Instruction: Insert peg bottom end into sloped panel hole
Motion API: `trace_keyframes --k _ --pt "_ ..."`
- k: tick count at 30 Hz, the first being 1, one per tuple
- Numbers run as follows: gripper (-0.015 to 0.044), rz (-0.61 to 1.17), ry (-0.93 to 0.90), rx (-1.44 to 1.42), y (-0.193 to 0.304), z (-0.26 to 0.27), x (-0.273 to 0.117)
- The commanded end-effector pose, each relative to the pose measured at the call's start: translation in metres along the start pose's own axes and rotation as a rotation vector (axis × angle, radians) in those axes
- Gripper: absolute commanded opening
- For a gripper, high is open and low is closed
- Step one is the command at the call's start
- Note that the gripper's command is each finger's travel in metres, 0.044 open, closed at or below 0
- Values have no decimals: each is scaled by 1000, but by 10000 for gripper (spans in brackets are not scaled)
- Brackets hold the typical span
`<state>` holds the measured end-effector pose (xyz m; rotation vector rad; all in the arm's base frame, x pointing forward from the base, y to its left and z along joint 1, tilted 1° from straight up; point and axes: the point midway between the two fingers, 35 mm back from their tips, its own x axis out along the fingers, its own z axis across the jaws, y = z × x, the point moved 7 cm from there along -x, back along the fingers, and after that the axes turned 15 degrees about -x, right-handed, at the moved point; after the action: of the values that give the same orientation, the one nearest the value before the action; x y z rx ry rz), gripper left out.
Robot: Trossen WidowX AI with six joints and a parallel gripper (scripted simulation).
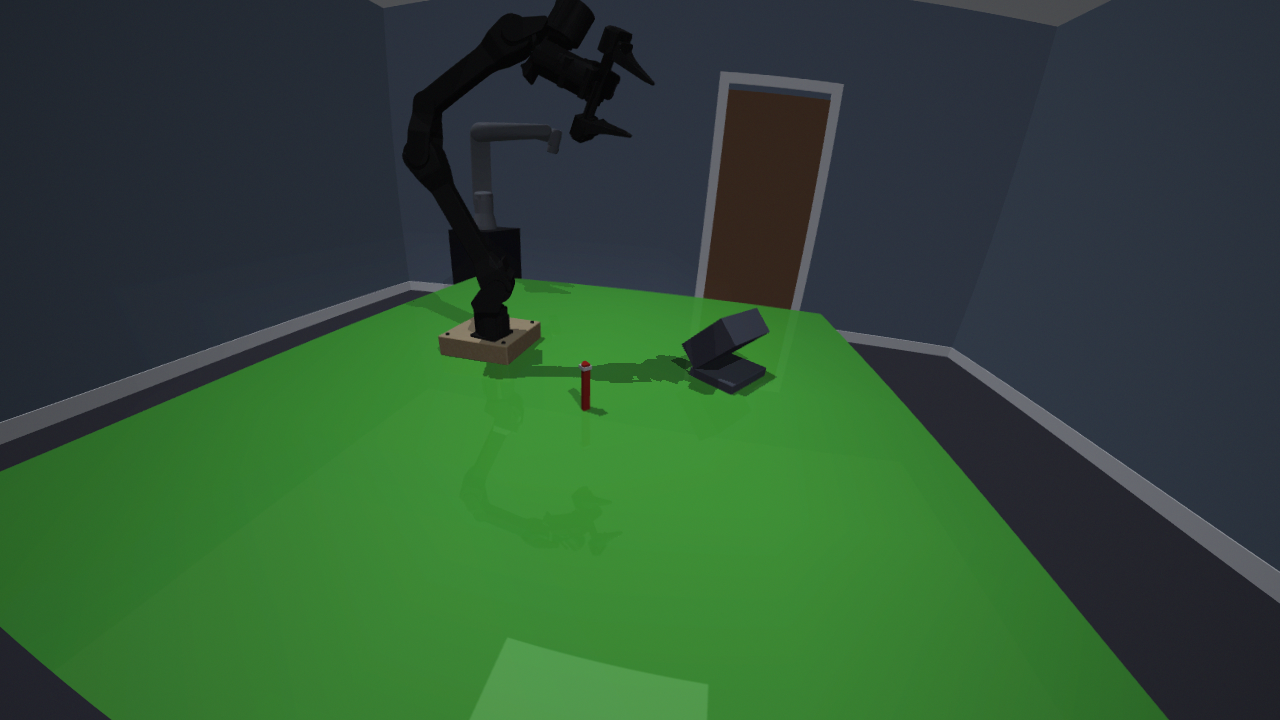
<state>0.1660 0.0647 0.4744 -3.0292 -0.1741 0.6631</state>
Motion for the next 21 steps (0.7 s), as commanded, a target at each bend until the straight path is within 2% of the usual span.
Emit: trace_keyframes --k 1,21 --pt "440 42 -60 45 2 7 23" --pt "440 257 -276 374 39 41 102"
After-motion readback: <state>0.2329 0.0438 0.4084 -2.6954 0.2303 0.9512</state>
